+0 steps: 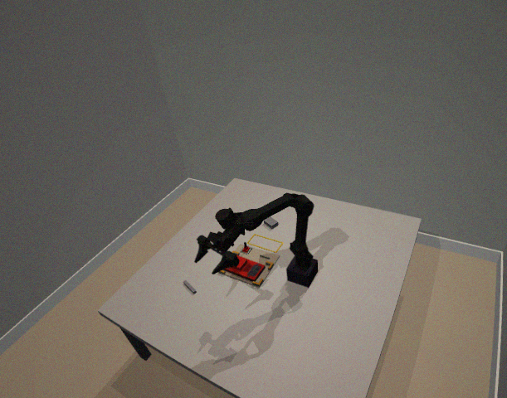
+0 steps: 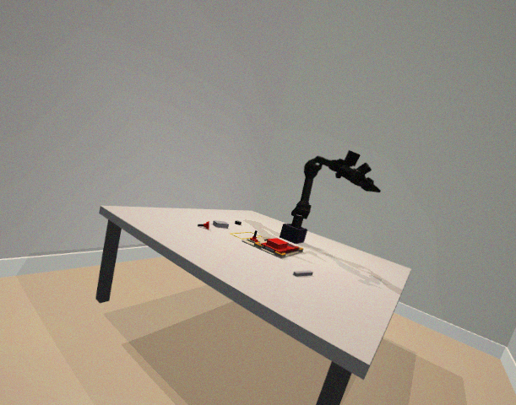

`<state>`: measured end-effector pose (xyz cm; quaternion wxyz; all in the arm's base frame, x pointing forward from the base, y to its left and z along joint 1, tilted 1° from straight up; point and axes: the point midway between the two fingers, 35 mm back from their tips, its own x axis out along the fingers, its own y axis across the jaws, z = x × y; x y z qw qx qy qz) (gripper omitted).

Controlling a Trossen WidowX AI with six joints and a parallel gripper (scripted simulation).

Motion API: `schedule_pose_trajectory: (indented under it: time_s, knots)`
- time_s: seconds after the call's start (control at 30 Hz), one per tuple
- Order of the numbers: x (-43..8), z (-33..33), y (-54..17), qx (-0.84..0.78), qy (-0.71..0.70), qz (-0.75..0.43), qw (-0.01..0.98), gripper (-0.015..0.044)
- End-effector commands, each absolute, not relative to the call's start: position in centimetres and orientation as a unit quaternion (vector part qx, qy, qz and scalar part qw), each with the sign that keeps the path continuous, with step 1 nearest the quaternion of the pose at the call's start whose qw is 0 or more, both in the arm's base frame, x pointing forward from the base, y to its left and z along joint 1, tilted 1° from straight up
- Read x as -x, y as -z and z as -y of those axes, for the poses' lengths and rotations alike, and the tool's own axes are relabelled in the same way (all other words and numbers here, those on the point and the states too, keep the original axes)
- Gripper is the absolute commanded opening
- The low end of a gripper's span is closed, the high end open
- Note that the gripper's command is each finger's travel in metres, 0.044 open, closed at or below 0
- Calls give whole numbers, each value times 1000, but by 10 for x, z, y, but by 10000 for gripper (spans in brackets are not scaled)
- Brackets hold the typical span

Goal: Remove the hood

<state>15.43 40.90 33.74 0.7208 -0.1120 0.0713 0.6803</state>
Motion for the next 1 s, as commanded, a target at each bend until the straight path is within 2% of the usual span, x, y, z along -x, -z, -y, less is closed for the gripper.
schedule_pose_trajectory:
  time_s: [0.0,0.53,0.97]
  knots:
    - [-189,-398,-309,121,-640,-129,747,440]
    - [-283,-331,-212,127,-476,-334,803,440]
    - [-335,-246,-132,91,-292,-517,799,440]
